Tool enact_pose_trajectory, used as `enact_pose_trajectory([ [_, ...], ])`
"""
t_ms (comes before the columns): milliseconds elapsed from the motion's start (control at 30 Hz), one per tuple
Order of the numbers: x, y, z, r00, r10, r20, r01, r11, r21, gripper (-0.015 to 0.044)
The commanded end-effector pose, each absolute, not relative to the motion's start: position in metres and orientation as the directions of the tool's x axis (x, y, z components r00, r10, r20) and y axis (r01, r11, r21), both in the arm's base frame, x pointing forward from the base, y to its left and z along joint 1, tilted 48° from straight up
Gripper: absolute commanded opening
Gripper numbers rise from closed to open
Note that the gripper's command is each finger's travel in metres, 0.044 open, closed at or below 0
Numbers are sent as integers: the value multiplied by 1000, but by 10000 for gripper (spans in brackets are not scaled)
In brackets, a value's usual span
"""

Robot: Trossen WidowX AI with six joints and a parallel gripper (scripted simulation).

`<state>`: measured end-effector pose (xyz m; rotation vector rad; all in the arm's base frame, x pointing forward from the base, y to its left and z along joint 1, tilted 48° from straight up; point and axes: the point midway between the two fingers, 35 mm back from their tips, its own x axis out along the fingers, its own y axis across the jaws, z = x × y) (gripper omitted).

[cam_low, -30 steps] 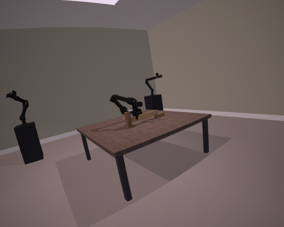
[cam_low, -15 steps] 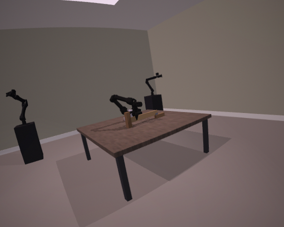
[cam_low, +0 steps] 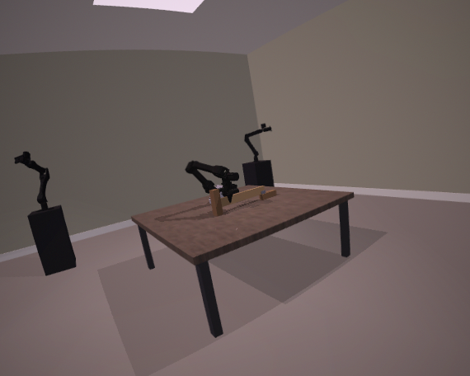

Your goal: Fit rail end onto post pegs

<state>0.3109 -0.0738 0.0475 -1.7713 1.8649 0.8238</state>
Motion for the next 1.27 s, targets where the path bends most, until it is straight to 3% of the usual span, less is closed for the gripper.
enact_pose_trajectory([
  [0, 311, -74, 47, -85, -733, -675, -993, 4, 122, 105],
  [433, 311, -74, 47, -85, -733, -675, -993, 4, 122, 440],
  [767, 310, -31, 46, -77, -732, -677, -993, -2, 115, 440],
  [1233, 310, -31, 46, -77, -732, -677, -993, -2, 115, 440],
])
